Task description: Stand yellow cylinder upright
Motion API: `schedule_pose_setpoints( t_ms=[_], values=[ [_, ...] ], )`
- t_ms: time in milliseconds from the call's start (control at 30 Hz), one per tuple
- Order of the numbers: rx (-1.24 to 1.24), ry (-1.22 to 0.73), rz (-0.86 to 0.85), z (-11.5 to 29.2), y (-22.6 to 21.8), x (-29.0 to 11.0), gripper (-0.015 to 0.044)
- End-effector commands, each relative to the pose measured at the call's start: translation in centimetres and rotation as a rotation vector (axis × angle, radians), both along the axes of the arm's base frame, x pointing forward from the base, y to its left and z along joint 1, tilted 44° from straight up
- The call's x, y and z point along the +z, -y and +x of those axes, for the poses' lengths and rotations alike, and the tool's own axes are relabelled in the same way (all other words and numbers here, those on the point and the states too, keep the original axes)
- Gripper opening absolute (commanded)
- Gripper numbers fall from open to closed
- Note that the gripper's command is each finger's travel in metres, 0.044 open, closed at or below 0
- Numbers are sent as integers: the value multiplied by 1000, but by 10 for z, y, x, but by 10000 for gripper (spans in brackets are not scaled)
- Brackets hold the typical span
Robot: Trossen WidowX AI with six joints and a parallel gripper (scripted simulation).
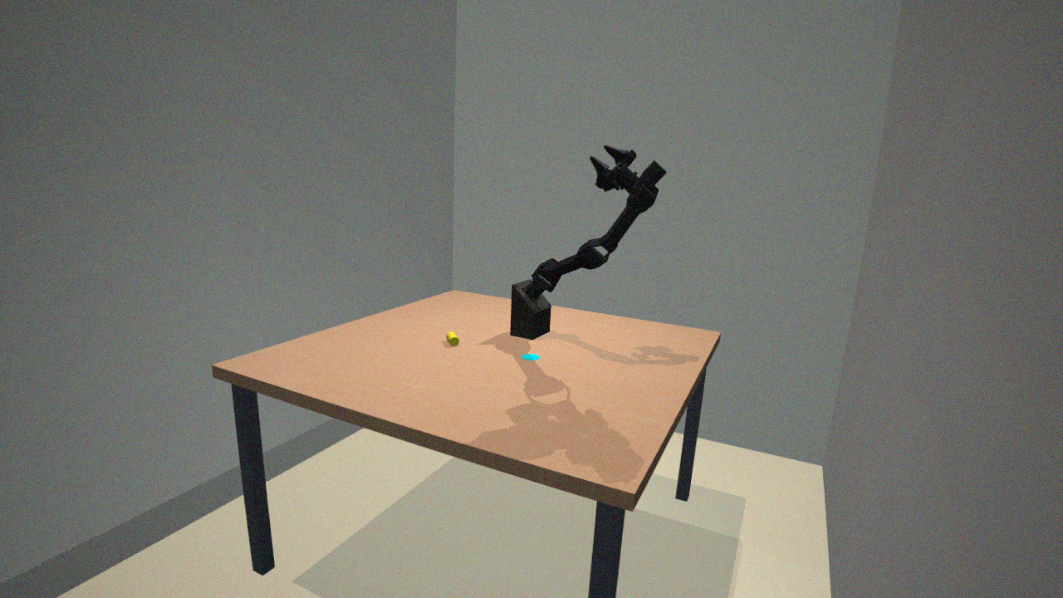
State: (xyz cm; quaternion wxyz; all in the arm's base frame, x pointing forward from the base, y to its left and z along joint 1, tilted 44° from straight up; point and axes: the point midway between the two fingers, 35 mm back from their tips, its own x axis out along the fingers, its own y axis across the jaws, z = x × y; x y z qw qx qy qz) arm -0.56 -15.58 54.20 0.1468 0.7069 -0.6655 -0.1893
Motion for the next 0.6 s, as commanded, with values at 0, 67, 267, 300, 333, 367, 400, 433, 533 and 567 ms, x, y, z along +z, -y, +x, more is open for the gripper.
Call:
schedule_pose_setpoints(
  t_ms=[0,67,267,300,333,367,400,433,533,567],
  values=[
    [6,0,1,0,0,0,374],
    [51,-2,7,2,3,-3,321],
    [157,-92,33,-10,22,-14,309],
    [170,-111,37,-13,25,-16,309],
    [183,-129,41,-15,29,-18,309],
    [196,-148,44,-18,33,-20,309],
    [210,-167,47,-20,36,-22,309],
    [223,-186,51,-22,40,-25,309],
    [266,-244,59,-28,52,-32,309],
    [280,-264,62,-30,56,-35,309]
  ],
)
